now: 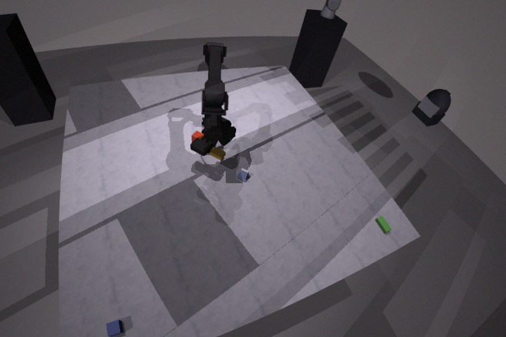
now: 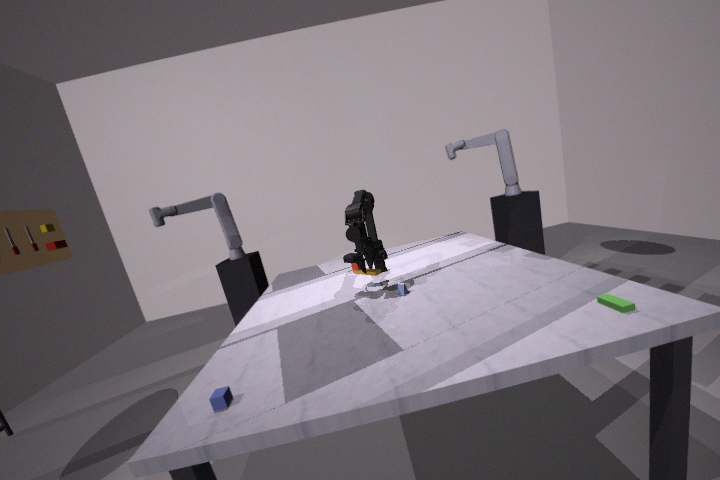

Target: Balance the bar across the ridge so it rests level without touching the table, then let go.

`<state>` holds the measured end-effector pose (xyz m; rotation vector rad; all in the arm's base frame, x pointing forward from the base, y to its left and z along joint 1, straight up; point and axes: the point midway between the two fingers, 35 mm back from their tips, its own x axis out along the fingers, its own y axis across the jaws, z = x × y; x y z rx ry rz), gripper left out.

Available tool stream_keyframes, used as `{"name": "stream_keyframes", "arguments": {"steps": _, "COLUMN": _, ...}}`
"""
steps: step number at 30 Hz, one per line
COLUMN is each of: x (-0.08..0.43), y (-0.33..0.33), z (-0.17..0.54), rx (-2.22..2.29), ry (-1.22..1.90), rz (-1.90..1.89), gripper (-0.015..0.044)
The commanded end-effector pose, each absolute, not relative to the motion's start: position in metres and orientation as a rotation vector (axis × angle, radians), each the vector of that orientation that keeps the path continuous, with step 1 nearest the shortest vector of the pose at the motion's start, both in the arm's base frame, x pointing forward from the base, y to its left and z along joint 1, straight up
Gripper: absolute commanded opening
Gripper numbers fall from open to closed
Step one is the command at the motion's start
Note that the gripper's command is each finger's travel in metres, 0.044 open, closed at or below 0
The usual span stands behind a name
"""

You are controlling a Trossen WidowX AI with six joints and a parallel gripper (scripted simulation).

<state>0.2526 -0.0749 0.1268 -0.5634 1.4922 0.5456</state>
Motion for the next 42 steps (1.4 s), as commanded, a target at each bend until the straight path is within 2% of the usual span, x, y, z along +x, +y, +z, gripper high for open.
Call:
{"name": "stream_keyframes", "arguments": {"steps": 1, "x": 0.253, "y": -0.074, "z": 0.138, "rx": -0.568, "ry": 1.480, "rz": 0.548, "gripper": 0.0000}}
{"name": "stream_keyframes", "arguments": {"steps": 21, "x": 0.303, "y": -0.036, "z": 0.145, "rx": -1.023, "ry": 1.305, "rz": 0.995, "gripper": 0.0000}}
{"name": "stream_keyframes", "arguments": {"steps": 42, "x": 0.338, "y": 0.032, "z": 0.145, "rx": -1.518, "ry": 0.970, "rz": 1.481, "gripper": 0.0000}}
